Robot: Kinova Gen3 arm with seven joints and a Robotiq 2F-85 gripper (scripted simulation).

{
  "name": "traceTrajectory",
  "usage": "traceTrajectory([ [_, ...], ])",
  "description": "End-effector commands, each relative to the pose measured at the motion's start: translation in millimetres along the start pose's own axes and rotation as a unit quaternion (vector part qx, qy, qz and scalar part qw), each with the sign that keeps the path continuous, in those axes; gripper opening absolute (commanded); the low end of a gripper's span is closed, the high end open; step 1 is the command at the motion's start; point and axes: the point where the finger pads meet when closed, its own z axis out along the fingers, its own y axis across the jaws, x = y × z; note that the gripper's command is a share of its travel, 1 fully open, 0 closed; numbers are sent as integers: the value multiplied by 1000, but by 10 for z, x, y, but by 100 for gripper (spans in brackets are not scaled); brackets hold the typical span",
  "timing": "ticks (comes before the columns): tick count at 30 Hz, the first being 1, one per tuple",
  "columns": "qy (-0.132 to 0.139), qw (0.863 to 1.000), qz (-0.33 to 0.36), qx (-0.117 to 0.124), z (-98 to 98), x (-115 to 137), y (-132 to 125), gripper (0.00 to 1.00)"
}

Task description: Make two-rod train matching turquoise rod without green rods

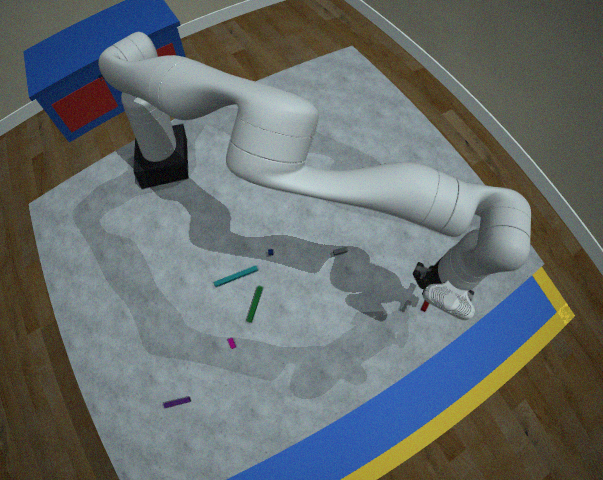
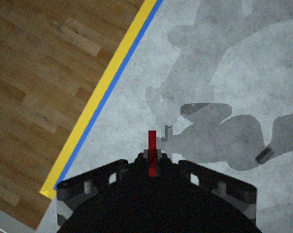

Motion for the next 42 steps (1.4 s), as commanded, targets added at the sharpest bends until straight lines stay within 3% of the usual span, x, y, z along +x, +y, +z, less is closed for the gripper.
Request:
traceTrajectory([
  [1,2,1000,1,11,-263,11,-60,5],
  [5,2,1000,1,11,-349,11,-58,5],
  [27,2,1000,11,13,-366,-16,-41,5],
  [42,1,994,105,28,-440,-249,212,5],
])
